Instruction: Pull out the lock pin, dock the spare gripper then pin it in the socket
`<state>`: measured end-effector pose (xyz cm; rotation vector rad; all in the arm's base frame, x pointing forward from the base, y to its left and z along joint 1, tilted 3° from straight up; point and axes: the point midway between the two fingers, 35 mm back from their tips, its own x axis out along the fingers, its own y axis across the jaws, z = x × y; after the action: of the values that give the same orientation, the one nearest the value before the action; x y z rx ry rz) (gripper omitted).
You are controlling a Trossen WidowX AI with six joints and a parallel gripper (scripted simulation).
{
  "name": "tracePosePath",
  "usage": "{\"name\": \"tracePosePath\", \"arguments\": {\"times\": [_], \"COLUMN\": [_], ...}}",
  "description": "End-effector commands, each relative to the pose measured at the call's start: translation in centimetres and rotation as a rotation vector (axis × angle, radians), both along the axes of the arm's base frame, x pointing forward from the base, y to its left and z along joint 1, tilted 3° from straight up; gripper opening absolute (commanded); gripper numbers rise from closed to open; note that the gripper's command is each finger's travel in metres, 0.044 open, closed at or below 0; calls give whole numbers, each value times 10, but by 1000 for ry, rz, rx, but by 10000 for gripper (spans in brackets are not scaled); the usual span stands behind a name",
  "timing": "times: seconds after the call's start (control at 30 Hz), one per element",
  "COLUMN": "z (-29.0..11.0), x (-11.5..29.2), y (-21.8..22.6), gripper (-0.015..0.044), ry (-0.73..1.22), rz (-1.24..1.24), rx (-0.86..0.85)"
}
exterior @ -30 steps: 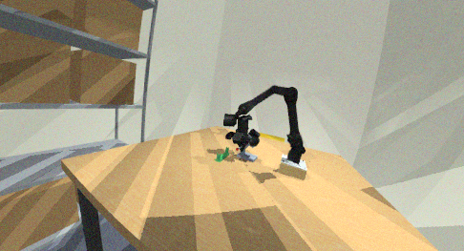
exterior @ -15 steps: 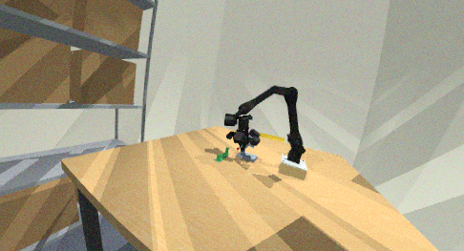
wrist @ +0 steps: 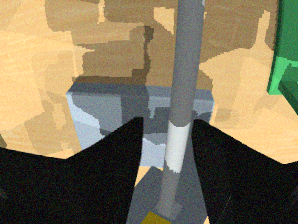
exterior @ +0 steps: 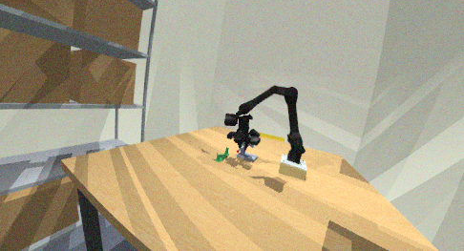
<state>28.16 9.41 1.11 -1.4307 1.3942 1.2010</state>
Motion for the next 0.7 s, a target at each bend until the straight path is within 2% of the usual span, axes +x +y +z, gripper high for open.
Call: {"name": "tracePosePath", "arguments": {"times": [0.0, 0.67], "z": [0, 32], "x": [0, -1], "y": [0, 25], "gripper": [200, 200], "ry": [-1, 7], "rz": [0, 9], "rx": [0, -10]}}
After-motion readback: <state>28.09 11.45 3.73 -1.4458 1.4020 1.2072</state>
